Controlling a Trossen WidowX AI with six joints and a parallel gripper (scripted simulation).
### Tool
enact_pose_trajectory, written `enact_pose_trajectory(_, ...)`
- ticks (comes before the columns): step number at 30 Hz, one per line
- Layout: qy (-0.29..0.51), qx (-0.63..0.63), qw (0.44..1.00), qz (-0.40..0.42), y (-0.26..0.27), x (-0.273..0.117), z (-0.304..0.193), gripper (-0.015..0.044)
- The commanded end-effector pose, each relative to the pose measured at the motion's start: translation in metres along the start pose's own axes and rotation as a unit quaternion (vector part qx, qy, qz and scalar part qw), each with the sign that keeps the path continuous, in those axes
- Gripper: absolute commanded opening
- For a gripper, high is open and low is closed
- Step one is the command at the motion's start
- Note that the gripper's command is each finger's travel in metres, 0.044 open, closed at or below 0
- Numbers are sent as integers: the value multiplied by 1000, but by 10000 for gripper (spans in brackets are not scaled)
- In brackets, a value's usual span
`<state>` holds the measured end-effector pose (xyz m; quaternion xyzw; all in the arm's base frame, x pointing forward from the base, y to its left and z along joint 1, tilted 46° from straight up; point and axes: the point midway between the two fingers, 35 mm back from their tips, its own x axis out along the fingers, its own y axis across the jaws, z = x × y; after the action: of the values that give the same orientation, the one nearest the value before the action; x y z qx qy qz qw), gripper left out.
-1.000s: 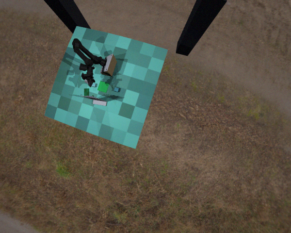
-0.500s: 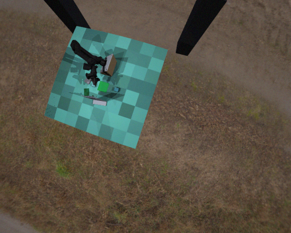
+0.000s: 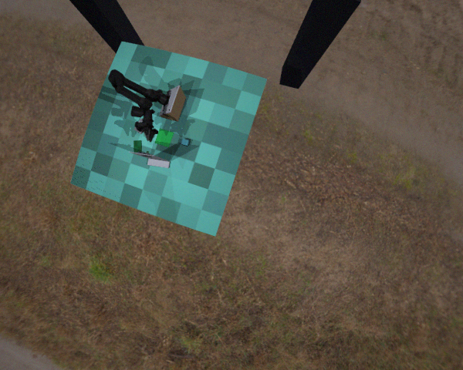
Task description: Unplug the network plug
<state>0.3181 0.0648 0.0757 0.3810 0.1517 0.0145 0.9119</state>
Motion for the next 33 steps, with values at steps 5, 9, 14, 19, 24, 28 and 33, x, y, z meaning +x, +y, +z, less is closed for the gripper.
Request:
enact_pose_trajectory(5, -1, -3, 1000, 4, -3, 18, 4, 156)
enact_pose_trajectory(9, -1, -3, 1000, 4, -2, 22, 5, 156)
enact_pose_trajectory(14, -2, -3, 1000, 4, -2, 30, 8, 156)
enact_pose_trajectory(19, -2, -3, 1000, 4, -1, 37, 10, 156)
enact_pose_trajectory(24, -2, -3, 1000, 4, -1, 45, 12, 156)
enact_pose_trajectory(28, -2, -3, 1000, 4, -1, 51, 13, 156)
enact_pose_trajectory(33, -2, -3, 1000, 4, -1, 58, 16, 156)
